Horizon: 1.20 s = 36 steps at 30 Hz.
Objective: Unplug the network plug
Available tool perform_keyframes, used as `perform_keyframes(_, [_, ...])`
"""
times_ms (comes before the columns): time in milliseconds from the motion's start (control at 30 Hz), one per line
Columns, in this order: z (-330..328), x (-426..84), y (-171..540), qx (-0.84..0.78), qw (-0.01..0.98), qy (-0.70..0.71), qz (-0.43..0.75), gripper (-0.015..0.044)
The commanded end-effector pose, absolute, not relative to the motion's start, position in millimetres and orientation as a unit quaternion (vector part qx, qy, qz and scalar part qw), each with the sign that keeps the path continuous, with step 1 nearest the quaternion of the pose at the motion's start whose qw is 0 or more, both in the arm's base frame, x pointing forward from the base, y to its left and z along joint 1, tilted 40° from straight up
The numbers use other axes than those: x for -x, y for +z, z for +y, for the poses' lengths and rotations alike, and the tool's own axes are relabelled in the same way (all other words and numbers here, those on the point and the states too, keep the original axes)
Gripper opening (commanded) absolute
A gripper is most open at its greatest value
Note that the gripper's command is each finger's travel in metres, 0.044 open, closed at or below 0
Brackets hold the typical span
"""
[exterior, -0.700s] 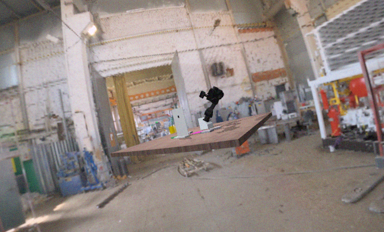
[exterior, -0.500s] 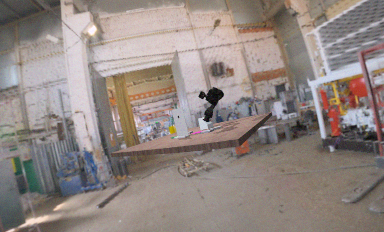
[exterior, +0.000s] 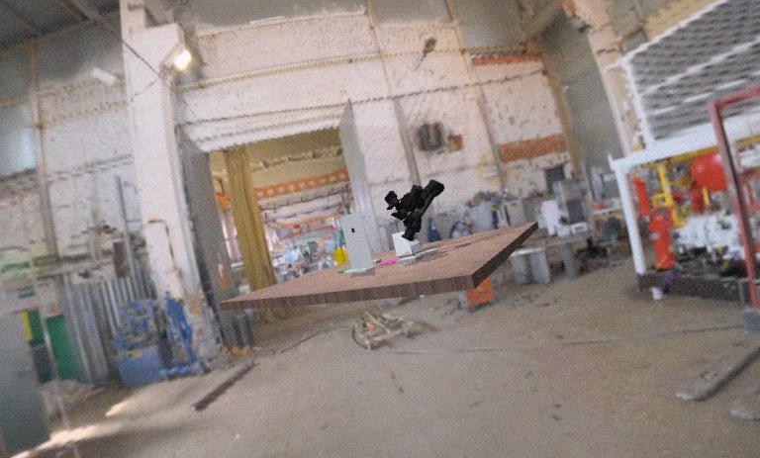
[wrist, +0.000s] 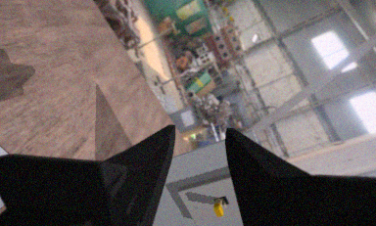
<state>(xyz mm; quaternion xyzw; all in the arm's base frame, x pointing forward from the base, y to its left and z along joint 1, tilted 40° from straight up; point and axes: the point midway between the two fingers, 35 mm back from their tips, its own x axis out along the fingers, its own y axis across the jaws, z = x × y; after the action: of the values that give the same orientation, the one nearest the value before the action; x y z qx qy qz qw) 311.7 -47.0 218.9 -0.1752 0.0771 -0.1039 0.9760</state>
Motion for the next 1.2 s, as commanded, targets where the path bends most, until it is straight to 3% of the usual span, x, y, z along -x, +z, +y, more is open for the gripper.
perform_keyframes(0, [-60.9, -303.2, 190.4, 0.224, 0.959, -0.130, 0.113, 0.0156])
perform_keyframes(533, [-99.8, -249.2, 97.0, 0.383, 0.868, -0.187, 0.254, 0.0156])
perform_keyframes(1167, [-108.4, -272.0, 97.1, 0.385, 0.867, -0.187, 0.255, 0.0156])
